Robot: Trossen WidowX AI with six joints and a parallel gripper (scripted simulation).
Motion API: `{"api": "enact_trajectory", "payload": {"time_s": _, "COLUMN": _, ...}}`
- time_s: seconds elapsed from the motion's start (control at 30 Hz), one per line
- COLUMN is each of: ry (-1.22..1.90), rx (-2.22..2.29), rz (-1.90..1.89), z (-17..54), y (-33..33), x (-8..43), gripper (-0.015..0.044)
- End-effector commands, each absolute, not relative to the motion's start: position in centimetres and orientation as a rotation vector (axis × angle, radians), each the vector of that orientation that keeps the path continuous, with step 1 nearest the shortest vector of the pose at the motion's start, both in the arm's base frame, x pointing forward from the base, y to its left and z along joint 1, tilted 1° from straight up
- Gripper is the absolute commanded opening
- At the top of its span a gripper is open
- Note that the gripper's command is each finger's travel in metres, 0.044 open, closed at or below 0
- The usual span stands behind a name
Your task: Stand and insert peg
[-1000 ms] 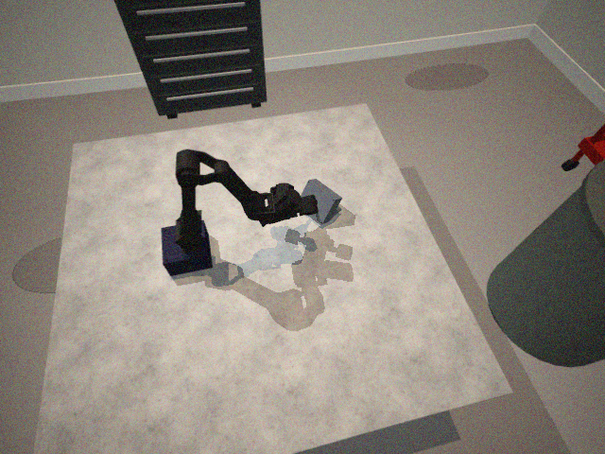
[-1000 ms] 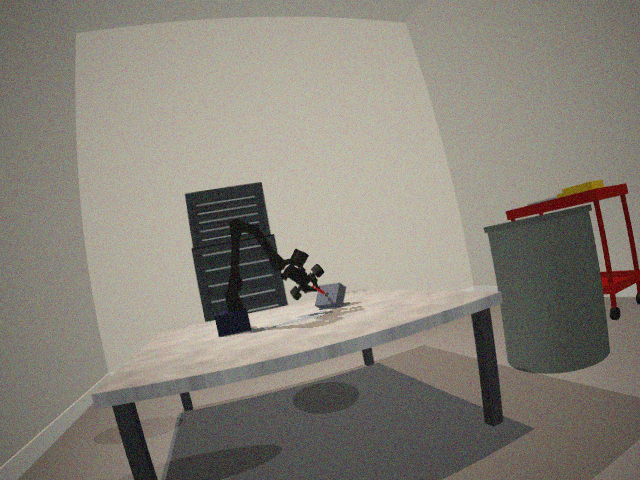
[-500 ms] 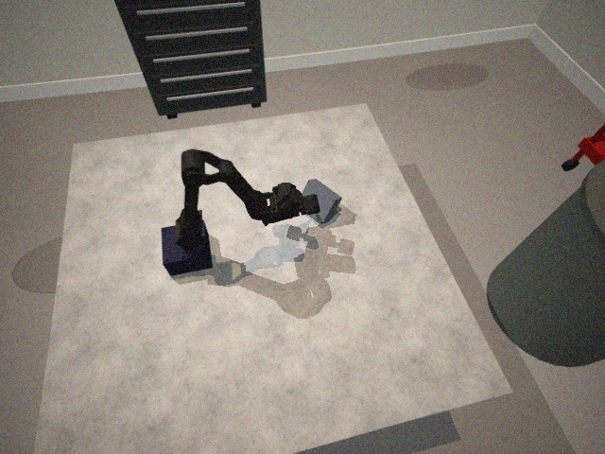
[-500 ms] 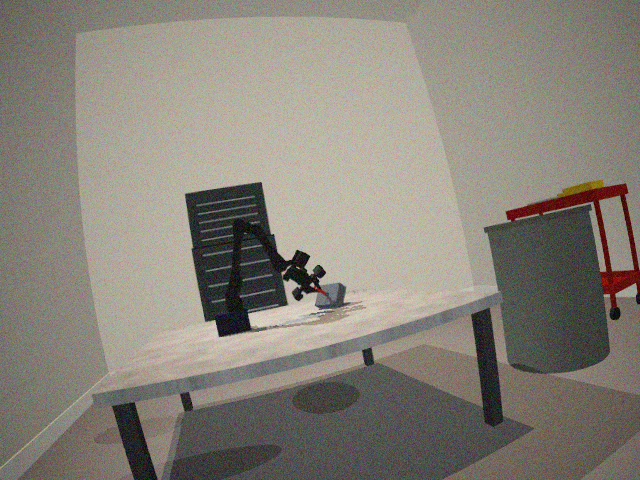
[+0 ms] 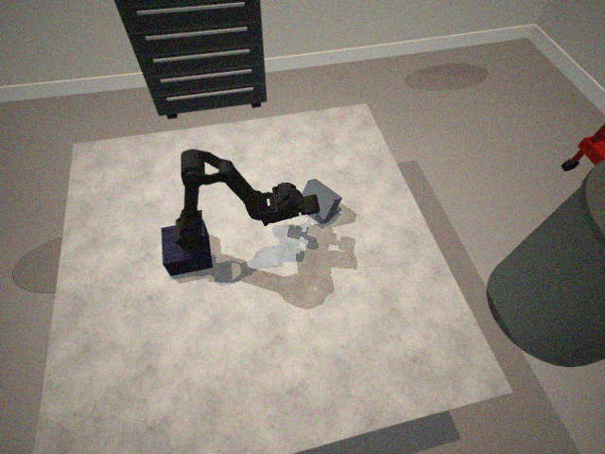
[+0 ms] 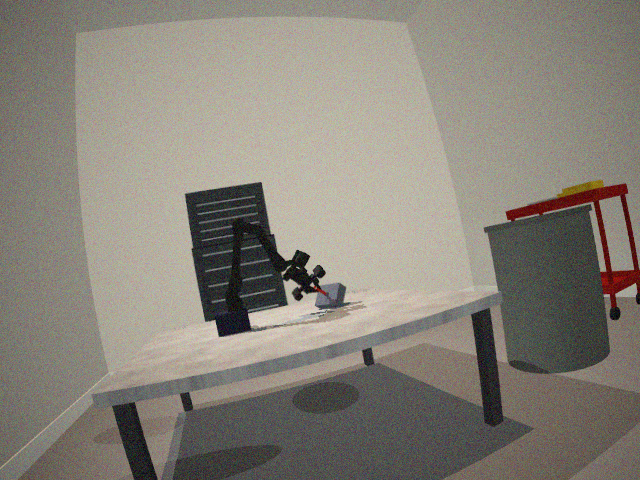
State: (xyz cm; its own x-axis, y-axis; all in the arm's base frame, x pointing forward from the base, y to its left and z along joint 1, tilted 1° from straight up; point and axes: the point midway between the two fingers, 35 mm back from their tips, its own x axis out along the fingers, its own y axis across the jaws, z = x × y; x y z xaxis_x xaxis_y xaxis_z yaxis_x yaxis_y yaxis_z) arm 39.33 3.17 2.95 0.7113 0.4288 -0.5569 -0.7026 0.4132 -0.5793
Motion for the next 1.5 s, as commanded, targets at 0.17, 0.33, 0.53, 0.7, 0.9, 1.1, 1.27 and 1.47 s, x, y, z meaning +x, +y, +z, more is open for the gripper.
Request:
{"api": "enact_trajectory", "payload": {"time_s": 0.17, "ry": 0.344, "rx": -0.893, "rz": 0.729, "z": 3.1, "y": 3.2, "x": 39.5, "gripper": 0.0}}
{"api": "enact_trajectory", "payload": {"time_s": 0.33, "ry": 0.344, "rx": -0.893, "rz": 0.729, "z": 2.9, "y": 3.4, "x": 39.8, "gripper": 0.0}}
{"api": "enact_trajectory", "payload": {"time_s": 0.53, "ry": 0.344, "rx": -0.893, "rz": 0.729, "z": 2.9, "y": 3.5, "x": 40.0, "gripper": 0.0}}
{"api": "enact_trajectory", "payload": {"time_s": 0.7, "ry": 0.343, "rx": -0.893, "rz": 0.729, "z": 2.8, "y": 3.5, "x": 40.2, "gripper": 0.0}}
{"api": "enact_trajectory", "payload": {"time_s": 0.9, "ry": 0.343, "rx": -0.893, "rz": 0.729, "z": 2.5, "y": 3.7, "x": 40.5, "gripper": 0.0}}
{"api": "enact_trajectory", "payload": {"time_s": 1.1, "ry": 0.343, "rx": -0.893, "rz": 0.729, "z": 2.3, "y": 3.9, "x": 40.8, "gripper": 0.0}}
{"api": "enact_trajectory", "payload": {"time_s": 1.27, "ry": 0.343, "rx": -0.893, "rz": 0.729, "z": 2.2, "y": 4.0, "x": 41.1, "gripper": 0.0}}
{"api": "enact_trajectory", "payload": {"time_s": 1.47, "ry": 0.342, "rx": -0.893, "rz": 0.729, "z": 2.0, "y": 4.2, "x": 41.3, "gripper": 0.0}}
